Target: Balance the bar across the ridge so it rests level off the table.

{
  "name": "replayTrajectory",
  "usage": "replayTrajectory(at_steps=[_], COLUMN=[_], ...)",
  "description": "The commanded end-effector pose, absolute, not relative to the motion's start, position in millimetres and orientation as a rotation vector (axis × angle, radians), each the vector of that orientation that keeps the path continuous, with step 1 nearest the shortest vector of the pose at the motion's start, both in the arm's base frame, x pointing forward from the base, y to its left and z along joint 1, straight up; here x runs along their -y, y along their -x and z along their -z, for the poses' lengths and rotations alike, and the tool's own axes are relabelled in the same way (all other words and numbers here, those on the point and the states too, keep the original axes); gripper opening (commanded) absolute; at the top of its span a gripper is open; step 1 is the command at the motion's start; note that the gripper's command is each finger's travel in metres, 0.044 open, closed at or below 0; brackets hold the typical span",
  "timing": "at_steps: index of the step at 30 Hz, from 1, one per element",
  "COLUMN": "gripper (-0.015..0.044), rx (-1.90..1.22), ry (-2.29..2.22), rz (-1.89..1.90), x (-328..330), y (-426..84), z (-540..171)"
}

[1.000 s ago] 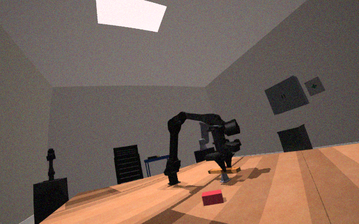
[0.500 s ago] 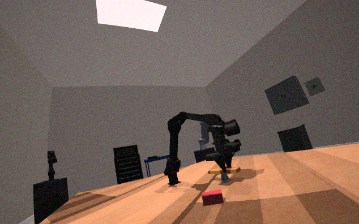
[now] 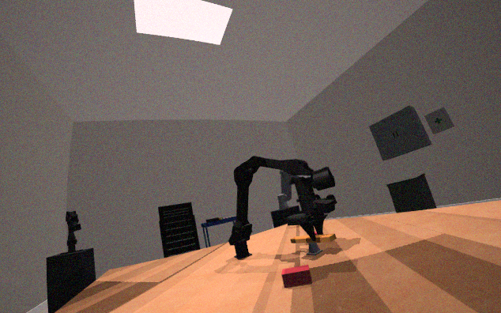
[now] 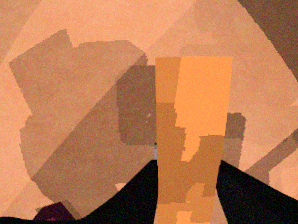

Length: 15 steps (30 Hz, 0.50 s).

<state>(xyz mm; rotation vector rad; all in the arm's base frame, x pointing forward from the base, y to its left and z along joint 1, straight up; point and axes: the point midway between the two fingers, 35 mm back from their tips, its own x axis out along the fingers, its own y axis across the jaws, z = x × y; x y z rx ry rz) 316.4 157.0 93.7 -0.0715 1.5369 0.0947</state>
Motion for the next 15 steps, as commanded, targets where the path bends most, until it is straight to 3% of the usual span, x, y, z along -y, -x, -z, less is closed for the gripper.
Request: replayTrajectory(at_steps=[1, 15], gripper=[0.0, 0.0], rx=[-1.537, -1.537], ry=[0.069, 0.069], rz=[-0.091, -0.091], x=[-156.9, -156.9], y=[-316.5, -316.5], z=[-92.6, -91.3])
